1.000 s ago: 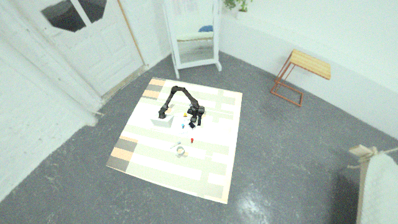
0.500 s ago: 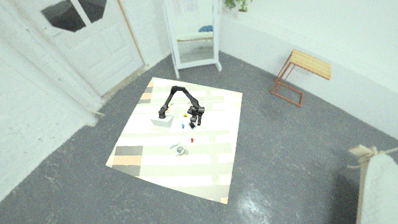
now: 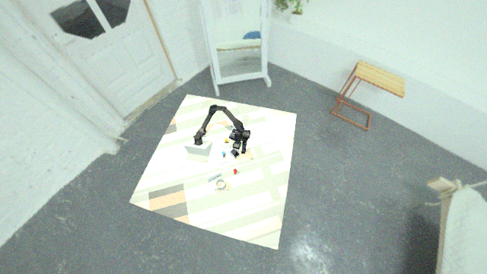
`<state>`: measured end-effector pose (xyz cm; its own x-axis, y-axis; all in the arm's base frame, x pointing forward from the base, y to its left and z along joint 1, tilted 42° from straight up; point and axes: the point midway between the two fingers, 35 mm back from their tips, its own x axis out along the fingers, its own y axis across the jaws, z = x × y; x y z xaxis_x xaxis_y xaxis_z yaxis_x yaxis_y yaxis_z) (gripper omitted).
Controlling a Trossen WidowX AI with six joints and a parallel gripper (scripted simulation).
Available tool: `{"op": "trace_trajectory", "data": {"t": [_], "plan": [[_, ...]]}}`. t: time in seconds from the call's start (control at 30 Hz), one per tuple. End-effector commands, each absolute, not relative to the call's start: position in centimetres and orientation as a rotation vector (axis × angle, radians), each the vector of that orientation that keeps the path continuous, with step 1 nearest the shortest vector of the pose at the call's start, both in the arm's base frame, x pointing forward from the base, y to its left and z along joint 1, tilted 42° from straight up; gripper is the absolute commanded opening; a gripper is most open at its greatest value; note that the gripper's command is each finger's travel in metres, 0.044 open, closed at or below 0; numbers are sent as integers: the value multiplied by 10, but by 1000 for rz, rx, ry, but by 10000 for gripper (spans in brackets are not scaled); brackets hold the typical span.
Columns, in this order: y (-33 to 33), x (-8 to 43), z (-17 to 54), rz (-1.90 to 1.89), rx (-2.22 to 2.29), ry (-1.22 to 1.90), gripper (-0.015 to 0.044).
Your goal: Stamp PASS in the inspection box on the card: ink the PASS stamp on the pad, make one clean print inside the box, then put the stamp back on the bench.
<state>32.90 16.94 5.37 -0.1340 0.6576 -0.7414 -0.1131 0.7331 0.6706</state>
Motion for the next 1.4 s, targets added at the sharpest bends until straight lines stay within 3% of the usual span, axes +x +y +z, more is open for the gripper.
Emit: {"op": "trace_trajectory", "data": {"t": [0.0, 1.37], "plan": [[168, 329, 56, 708, 450, 1575, 0], [155, 331, 71, 708, 451, 1575, 0]]}}
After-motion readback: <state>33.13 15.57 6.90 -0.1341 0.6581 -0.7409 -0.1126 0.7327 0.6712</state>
